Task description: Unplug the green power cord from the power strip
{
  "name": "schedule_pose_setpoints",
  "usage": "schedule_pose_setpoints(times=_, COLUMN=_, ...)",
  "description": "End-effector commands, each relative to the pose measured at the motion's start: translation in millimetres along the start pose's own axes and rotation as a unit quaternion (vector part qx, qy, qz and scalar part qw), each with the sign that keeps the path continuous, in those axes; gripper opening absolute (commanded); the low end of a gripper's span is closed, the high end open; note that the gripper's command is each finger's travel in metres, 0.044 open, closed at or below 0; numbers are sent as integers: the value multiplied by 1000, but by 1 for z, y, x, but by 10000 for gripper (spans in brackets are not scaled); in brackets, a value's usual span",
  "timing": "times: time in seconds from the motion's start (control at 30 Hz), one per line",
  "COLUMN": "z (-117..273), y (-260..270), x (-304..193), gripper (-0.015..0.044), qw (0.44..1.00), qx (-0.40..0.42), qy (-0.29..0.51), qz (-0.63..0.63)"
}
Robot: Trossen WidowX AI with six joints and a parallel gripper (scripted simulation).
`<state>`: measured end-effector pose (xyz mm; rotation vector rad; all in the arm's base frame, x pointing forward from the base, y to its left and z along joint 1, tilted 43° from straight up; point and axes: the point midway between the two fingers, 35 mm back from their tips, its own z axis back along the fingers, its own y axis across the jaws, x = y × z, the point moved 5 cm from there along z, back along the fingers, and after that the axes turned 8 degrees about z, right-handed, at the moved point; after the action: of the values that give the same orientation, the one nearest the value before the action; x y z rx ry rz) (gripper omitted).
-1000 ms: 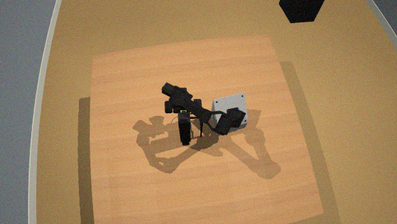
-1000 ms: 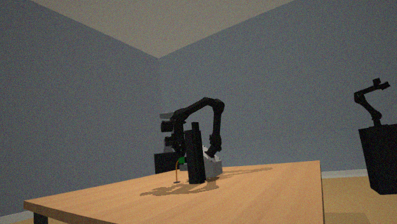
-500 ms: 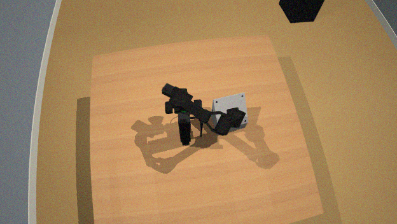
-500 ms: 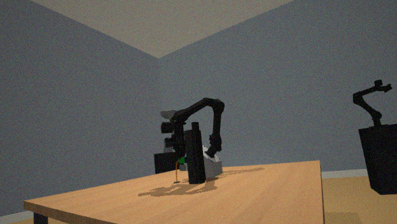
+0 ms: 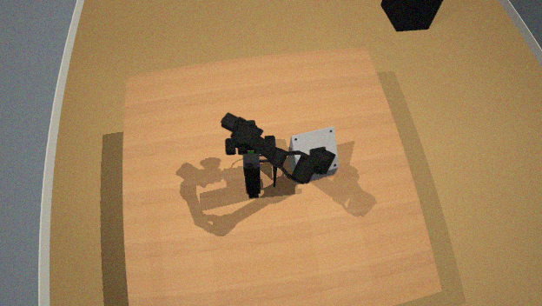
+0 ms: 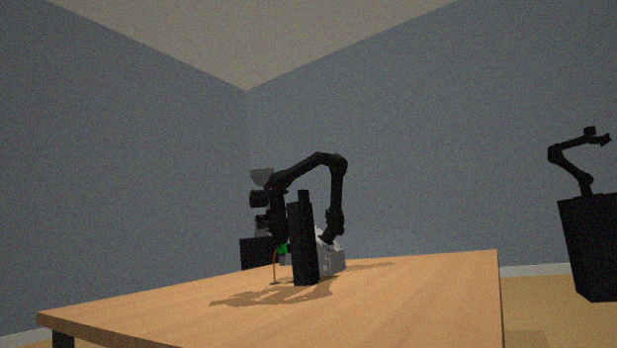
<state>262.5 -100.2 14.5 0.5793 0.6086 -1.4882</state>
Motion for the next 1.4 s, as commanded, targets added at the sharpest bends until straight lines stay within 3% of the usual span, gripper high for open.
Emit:
schedule_pose_setpoints(times=0.0, z=2, y=0, x=14, gripper=0, qw=1000, qx=1, qy=-13, qz=1)
schedule_pose_setpoints(times=0.63, z=6, y=-5, x=45, gripper=0, qw=1000, qx=1, qy=-13, qz=0)
schedule_pose_setpoints(times=0.83, z=4, y=-5, x=39, gripper=157, qw=1000, qx=1, qy=-12, qz=-4)
schedule_pose_setpoints(times=1.37, z=11, y=-4, x=38, gripper=160, qw=1000, qx=0, qy=-11, qz=-1)
